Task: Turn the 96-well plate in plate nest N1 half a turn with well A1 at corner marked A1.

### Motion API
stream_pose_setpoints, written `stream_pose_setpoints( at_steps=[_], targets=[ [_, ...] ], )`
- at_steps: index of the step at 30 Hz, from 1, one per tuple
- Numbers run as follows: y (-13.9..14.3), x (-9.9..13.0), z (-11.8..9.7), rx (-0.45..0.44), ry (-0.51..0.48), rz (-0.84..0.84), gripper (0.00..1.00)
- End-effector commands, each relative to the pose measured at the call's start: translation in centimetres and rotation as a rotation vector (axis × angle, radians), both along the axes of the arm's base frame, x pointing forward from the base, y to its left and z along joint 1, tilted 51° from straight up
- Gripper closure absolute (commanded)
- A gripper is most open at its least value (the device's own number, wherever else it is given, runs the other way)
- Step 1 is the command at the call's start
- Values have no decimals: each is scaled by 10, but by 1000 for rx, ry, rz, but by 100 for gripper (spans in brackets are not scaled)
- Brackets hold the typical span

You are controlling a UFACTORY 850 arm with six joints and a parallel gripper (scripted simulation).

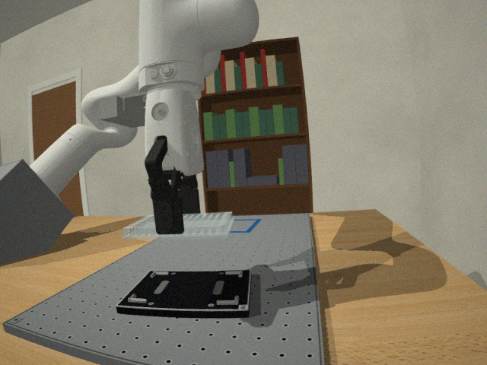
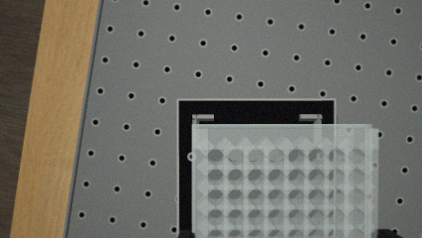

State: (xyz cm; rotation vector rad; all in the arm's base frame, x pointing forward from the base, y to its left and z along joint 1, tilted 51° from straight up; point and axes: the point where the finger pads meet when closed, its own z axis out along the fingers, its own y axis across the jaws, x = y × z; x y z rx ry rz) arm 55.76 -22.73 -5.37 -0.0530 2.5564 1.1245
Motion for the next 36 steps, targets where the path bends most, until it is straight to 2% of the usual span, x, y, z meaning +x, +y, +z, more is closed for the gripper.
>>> stream_pose_setpoints(
  at_steps=[1,7,36],
  targets=[
    [-1,0,1,-1,-1,-1,100],
    [-1,0,1,-1,-1,-1,100],
    [32,14,-27,-1,-1,-1,100]
  ],
)
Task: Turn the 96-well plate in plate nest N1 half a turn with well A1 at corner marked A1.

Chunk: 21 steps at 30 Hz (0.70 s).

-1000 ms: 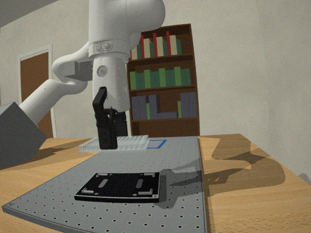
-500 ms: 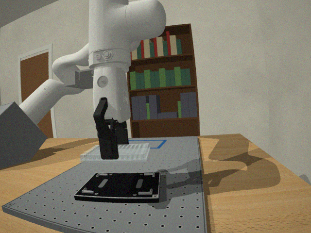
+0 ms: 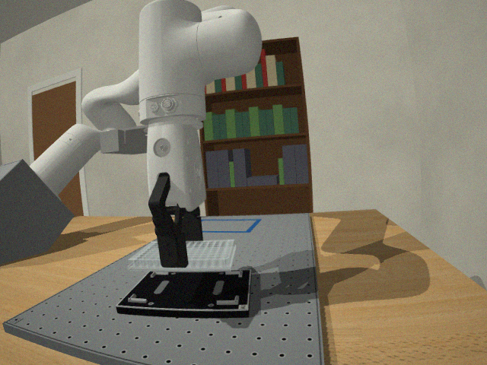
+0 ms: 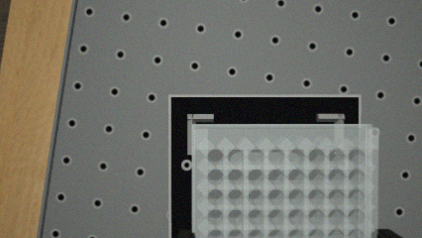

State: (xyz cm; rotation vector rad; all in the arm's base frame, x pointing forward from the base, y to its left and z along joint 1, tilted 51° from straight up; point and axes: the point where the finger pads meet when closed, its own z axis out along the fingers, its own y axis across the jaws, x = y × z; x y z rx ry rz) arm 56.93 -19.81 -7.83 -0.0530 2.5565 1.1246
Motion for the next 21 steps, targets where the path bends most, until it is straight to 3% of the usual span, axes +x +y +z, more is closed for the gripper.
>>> stream_pose_setpoints(
  at_steps=[1,21],
  targets=[
    [4,3,-4,-1,-1,-1,100],
    [19,9,-17,-1,-1,-1,100]
  ],
)
